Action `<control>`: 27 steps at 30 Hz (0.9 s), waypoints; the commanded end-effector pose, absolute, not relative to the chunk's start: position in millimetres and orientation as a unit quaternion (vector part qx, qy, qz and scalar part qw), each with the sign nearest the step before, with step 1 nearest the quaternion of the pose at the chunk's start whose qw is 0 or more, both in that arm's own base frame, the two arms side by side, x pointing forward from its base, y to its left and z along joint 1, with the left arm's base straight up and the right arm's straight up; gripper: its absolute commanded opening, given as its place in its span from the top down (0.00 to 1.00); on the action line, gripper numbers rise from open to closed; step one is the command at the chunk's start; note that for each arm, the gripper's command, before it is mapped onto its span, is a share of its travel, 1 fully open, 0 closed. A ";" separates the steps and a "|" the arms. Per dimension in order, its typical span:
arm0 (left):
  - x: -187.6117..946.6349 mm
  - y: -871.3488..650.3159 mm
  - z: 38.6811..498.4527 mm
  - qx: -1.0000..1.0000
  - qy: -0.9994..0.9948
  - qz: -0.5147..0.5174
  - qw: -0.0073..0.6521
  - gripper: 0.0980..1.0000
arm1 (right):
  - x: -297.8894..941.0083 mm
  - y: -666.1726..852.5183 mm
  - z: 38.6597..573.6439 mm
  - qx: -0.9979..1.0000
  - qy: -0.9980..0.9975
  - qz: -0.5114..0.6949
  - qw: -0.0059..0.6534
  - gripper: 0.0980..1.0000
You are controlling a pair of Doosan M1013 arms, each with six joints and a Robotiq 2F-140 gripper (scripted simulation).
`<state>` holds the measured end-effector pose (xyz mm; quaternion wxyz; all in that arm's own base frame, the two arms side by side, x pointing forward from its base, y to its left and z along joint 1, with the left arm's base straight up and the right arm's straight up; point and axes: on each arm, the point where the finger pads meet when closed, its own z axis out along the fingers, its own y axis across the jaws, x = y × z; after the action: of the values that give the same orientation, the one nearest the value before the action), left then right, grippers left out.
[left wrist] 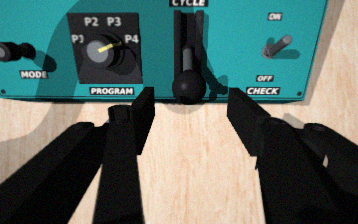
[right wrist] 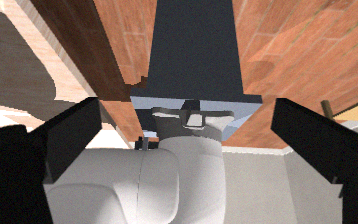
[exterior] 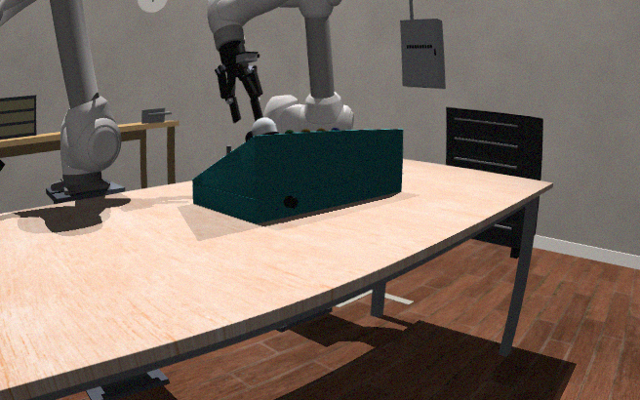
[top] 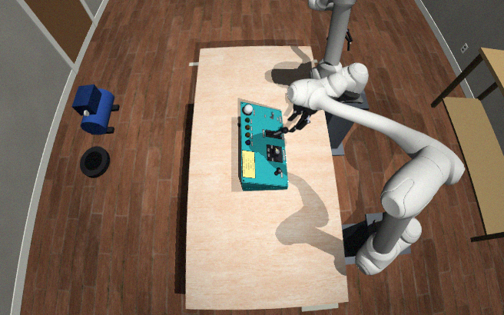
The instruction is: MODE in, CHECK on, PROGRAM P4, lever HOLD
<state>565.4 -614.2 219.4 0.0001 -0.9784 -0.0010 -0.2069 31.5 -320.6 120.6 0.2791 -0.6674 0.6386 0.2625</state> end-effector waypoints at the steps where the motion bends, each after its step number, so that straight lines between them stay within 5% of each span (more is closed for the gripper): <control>1: 561.8 -614.5 229.9 -0.978 -0.001 -0.208 0.000 0.56 | 31.6 -320.9 121.0 -0.668 0.639 0.262 0.279 0.00; 7: 561.0 -614.5 231.8 -0.978 -0.001 -0.208 0.000 0.56 | 31.6 -320.9 121.0 -0.668 0.639 0.262 0.279 0.00; 8: 561.0 -614.5 231.9 -0.978 -0.001 -0.208 0.000 0.00 | 31.6 -320.9 121.0 -0.668 0.639 0.262 0.279 0.00; 27: 561.0 -614.5 231.9 -0.978 -0.001 -0.208 0.000 0.00 | 31.6 -320.9 121.0 -0.668 0.639 0.262 0.279 0.00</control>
<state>560.6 -614.3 230.5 0.0002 -0.9783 -0.0010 -0.2070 31.5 -320.6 120.6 0.2791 -0.6674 0.6386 0.2625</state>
